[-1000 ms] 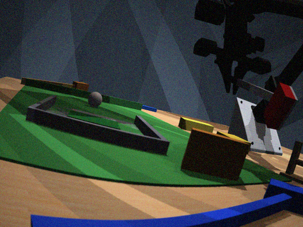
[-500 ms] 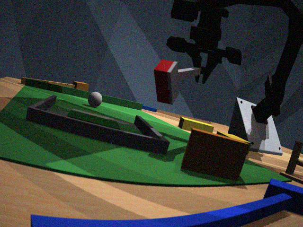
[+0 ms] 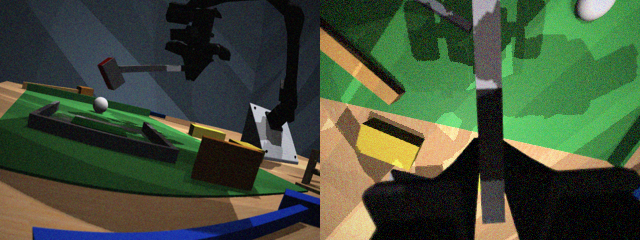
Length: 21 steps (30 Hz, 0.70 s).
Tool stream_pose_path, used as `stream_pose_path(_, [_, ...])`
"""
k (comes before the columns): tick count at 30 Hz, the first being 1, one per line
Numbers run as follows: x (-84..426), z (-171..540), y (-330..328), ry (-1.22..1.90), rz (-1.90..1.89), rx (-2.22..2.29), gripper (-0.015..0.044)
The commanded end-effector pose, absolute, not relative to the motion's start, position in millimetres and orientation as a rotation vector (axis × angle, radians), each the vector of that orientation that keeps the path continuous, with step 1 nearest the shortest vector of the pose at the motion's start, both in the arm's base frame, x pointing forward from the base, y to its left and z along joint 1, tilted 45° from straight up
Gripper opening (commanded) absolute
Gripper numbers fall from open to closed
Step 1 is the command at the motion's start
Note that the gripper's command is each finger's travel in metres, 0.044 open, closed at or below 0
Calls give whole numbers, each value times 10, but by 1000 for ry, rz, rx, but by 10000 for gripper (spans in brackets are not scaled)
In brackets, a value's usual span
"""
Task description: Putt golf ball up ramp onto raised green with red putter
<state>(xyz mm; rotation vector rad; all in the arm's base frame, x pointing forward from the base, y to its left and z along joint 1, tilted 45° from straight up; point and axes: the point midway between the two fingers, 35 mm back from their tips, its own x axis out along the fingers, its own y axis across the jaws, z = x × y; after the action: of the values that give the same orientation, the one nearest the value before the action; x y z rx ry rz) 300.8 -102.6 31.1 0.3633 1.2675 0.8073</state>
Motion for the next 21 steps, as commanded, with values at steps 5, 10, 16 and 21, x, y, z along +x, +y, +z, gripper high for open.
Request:
stream_pose_path(5, [2932,-33,-1448,1363,640,533,0])
stream_pose_path(10, [2829,-273,-1676,1422,537,647,0])
stream_pose_path(16, [2711,-493,-1863,1471,445,751,0])
stream_pose_path(21, [2717,-527,-1832,1470,445,751,0])
